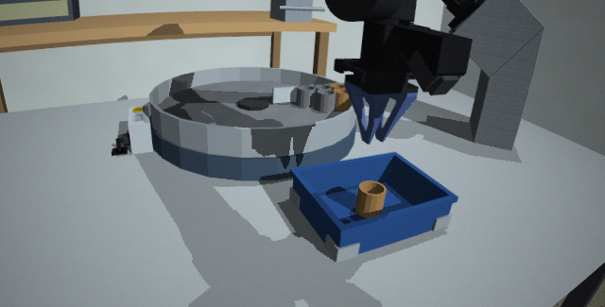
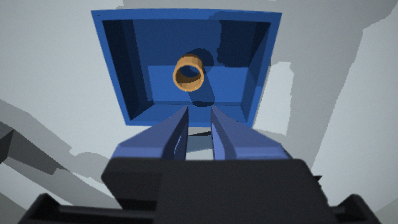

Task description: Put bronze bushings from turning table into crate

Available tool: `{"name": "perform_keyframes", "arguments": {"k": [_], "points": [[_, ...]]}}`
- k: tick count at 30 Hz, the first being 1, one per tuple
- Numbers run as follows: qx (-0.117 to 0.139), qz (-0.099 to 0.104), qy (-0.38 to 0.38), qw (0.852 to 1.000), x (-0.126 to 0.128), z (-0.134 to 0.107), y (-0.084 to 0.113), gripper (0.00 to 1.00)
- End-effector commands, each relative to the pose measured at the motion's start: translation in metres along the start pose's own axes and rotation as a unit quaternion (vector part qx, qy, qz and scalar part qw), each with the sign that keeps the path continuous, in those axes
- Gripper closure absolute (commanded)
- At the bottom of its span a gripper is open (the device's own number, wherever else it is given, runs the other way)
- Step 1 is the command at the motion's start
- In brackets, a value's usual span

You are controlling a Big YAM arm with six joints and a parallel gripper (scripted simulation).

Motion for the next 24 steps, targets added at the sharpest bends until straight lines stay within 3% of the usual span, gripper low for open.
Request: {"name": "perform_keyframes", "arguments": {"k": [1,15,16,24], "points": [[-0.009,-0.012,-0.009,1.000,-0.009,0.003,0.016,0.80],[-0.014,-0.017,-0.009,1.000,-0.011,0.005,0.024,0.80],[-0.006,-0.010,-0.013,1.000,-0.011,0.000,0.015,0.80],[-0.006,-0.009,-0.013,1.000,-0.011,0.000,0.014,0.80]]}}
Point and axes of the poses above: the point where the finger pads meet when closed, its own y axis back along the fingers, its own x axis across the jaws, z = x × y, the point moved 8 cm from there along y, back along the fingers, and after that the axes turned 4 degrees about -y, right-handed, at the moved point
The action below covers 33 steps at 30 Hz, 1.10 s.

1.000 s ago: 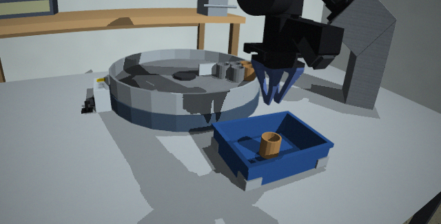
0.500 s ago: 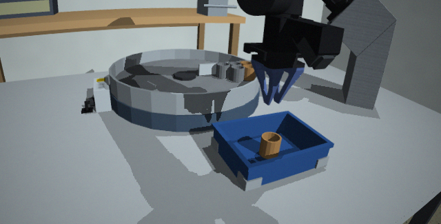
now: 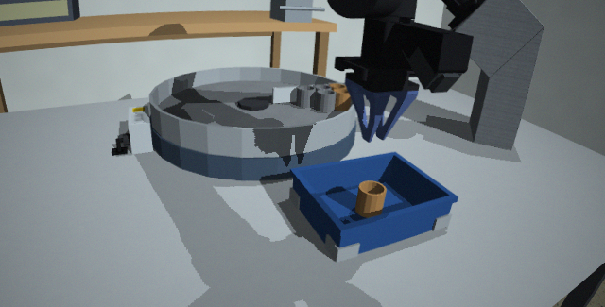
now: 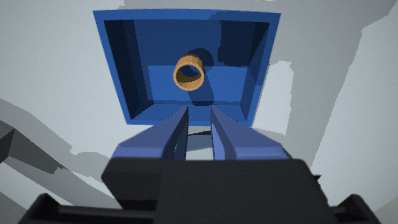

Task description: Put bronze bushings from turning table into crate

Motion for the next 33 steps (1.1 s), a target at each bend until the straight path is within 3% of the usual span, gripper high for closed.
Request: {"name": "perform_keyframes", "arguments": {"k": [1,27,28,33], "points": [[-0.006,-0.009,-0.014,1.000,-0.0115,0.0000,0.0110,0.80],[-0.006,-0.009,-0.014,1.000,-0.0115,0.0000,0.0110,0.80],[-0.006,-0.009,-0.014,1.000,-0.0115,-0.0001,0.0110,0.86],[-0.002,-0.004,-0.023,1.000,-0.0065,-0.0086,0.0061,0.86]]}}
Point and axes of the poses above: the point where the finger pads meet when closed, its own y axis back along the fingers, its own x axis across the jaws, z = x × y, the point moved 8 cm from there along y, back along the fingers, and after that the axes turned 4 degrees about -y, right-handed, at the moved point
